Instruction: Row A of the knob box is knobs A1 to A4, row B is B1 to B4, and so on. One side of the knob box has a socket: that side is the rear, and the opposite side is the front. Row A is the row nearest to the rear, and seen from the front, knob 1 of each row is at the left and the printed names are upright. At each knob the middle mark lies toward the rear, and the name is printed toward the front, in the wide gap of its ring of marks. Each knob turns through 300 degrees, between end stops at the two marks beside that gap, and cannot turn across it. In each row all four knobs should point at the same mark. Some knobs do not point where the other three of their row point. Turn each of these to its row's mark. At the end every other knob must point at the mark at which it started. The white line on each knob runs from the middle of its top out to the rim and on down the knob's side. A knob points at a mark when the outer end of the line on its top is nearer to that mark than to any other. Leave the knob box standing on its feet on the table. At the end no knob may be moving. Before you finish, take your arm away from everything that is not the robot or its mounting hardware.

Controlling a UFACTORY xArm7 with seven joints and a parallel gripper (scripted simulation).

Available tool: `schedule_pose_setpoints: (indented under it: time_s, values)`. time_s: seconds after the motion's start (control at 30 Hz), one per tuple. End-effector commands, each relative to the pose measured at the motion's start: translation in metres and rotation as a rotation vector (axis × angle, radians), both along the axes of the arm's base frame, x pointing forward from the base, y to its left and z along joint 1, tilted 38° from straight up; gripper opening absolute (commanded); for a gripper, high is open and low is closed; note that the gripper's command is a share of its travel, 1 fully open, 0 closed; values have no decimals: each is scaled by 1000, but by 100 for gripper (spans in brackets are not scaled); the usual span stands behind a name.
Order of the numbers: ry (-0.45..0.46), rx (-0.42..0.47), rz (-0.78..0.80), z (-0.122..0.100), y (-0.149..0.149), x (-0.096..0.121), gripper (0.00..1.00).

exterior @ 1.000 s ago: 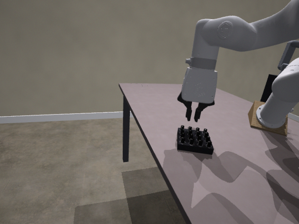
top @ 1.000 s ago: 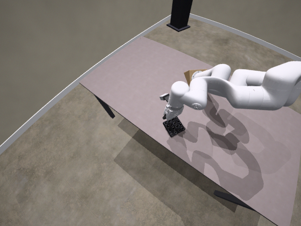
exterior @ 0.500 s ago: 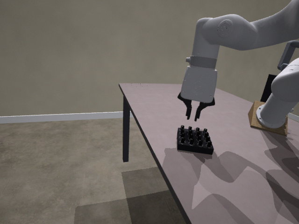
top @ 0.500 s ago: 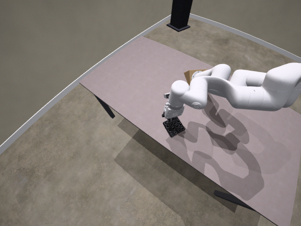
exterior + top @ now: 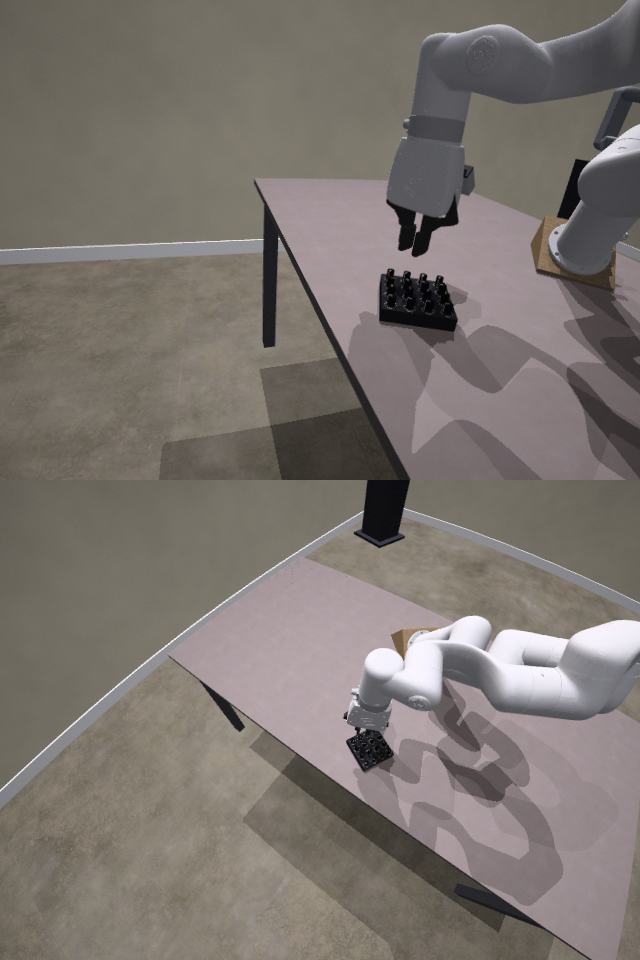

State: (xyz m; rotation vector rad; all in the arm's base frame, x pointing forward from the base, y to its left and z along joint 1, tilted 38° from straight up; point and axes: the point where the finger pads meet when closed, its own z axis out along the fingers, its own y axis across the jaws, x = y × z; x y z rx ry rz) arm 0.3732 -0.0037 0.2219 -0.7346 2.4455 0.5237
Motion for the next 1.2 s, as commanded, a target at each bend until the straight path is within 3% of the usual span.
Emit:
schedule_pose_setpoints:
  time_s: [0.0,0.87,1.17]
  values:
    - [79,53,-124,2,-2,0,19]
    - [477,352,-758,8,-6,-4,19]
    - [506,374,-804,9,-7,-4,19]
